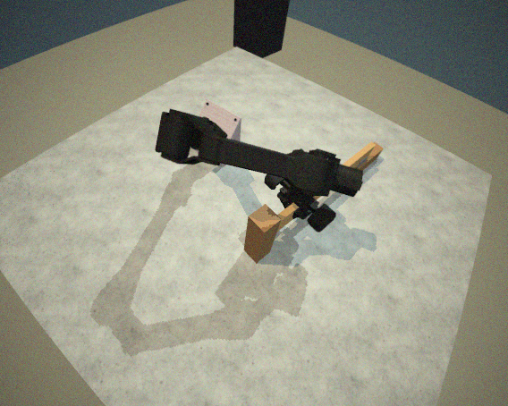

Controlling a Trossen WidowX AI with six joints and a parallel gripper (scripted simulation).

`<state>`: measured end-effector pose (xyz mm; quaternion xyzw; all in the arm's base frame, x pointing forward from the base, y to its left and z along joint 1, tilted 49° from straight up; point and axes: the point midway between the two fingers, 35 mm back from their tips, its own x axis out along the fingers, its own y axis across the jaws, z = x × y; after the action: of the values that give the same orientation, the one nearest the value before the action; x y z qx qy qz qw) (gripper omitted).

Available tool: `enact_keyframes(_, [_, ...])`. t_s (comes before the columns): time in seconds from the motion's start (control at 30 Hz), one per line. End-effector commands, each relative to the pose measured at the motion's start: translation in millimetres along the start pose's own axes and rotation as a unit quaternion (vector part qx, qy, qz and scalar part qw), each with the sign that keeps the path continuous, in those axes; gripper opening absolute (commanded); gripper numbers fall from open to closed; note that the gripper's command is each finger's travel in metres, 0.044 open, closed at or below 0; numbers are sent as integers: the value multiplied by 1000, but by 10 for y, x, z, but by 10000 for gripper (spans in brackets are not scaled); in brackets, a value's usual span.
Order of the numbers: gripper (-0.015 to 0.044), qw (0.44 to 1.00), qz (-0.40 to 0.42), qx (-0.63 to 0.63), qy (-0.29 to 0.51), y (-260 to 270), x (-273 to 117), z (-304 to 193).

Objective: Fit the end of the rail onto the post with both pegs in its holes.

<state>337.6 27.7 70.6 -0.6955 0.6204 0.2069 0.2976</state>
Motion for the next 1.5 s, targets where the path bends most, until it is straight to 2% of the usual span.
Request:
enact_keyframes(0.0, [0,1000,-3,-1,0,-2,-21,-18])
enact_keyframes(1.47, [0,1000,-3,-1,0,-2,-19,-151])
